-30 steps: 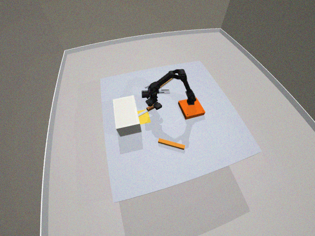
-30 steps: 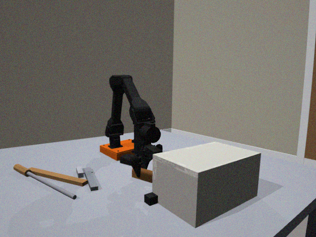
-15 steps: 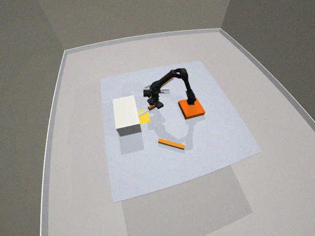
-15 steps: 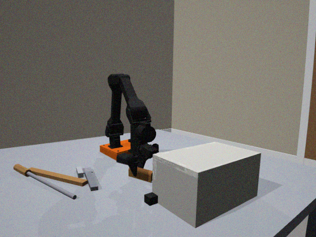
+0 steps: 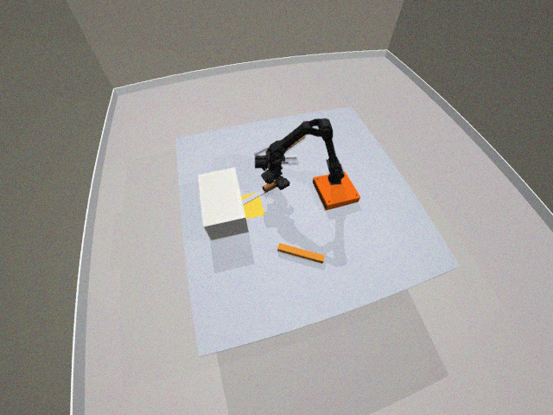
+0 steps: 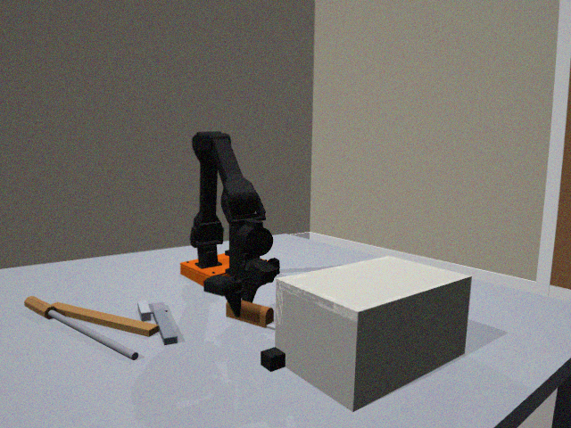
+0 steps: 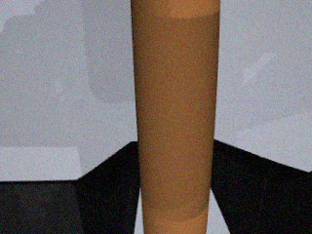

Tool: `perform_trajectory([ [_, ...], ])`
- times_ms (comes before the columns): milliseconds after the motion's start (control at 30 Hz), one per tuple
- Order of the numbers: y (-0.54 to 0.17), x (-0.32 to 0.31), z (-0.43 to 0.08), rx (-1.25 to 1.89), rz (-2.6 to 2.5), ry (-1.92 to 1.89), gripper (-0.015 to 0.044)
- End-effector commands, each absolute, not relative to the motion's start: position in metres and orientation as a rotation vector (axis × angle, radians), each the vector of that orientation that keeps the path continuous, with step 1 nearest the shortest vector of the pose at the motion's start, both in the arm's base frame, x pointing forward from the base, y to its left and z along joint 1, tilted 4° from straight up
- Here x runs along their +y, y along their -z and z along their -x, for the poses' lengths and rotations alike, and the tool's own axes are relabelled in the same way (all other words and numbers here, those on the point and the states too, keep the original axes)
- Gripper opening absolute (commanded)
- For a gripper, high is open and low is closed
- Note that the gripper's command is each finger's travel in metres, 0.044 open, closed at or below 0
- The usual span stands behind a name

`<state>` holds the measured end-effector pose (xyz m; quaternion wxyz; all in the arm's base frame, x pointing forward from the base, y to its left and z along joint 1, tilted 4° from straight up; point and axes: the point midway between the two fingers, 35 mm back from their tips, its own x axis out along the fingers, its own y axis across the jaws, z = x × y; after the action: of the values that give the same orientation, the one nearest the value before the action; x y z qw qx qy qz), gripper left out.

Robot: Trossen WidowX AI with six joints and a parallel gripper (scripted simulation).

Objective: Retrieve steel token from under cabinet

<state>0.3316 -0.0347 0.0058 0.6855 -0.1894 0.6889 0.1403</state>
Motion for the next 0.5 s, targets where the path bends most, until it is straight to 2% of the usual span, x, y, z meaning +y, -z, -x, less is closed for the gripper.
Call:
perform_trajectory([
  [0, -0.005, -0.038, -0.325, 1.546, 0.425, -0.315, 0.0000],
  [467, -0.005, -0.047, -0.309, 1.547, 0.426, -0.314, 0.0000],
])
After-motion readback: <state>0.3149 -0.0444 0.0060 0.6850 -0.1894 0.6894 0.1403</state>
